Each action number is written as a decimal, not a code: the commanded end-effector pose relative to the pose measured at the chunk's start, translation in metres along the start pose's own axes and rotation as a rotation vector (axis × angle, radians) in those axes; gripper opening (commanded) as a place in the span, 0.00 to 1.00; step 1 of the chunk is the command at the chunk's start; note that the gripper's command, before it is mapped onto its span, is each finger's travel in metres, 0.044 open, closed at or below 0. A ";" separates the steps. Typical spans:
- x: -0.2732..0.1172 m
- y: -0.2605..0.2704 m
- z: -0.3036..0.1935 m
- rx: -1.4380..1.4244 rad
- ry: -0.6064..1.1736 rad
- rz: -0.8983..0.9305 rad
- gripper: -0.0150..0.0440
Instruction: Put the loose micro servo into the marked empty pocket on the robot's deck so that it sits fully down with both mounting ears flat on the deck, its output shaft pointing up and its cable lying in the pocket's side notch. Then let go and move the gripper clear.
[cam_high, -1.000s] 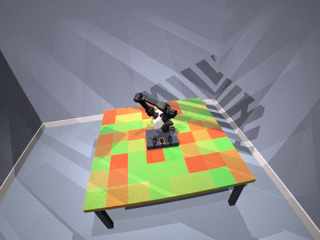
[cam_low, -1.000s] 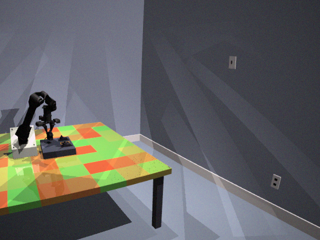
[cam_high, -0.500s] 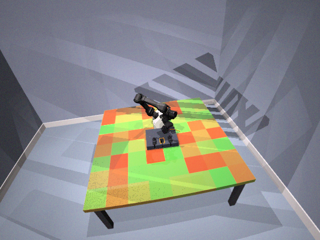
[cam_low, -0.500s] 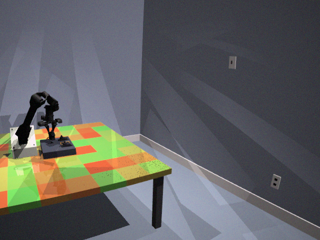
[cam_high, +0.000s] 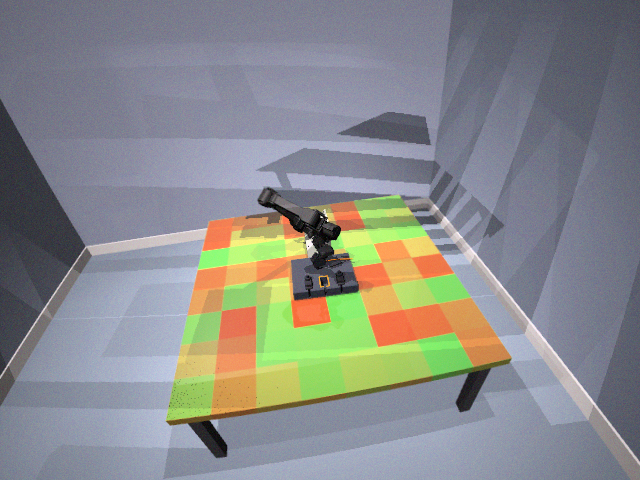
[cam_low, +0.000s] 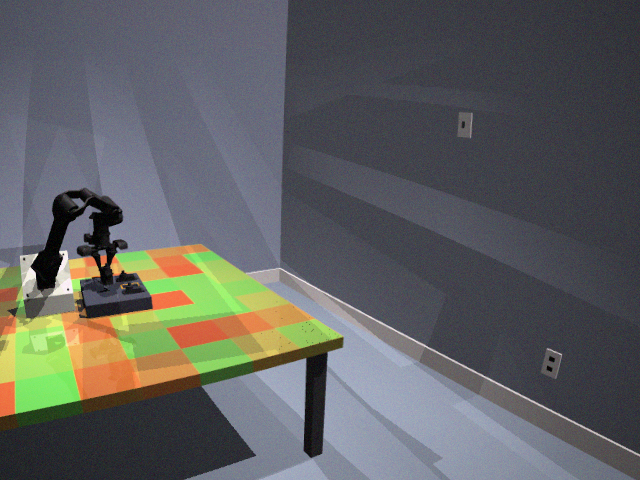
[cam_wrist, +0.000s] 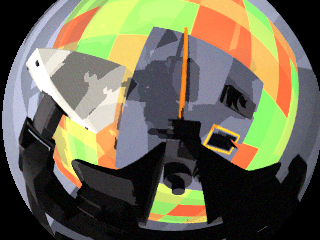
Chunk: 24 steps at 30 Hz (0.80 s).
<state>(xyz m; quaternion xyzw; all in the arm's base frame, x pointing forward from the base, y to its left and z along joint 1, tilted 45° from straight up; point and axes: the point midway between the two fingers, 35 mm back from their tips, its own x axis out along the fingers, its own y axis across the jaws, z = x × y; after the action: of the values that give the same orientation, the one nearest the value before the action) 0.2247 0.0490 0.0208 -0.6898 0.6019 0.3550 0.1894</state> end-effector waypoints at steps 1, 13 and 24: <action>-0.001 0.002 -0.004 0.025 0.002 -0.007 0.25; -0.001 0.002 -0.004 0.416 0.000 -0.008 0.25; -0.001 0.002 -0.004 0.795 -0.001 -0.008 0.25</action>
<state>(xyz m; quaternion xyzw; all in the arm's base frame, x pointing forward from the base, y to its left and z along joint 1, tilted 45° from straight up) 0.2236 0.0473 0.0236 -0.5859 0.6850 0.1306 0.4127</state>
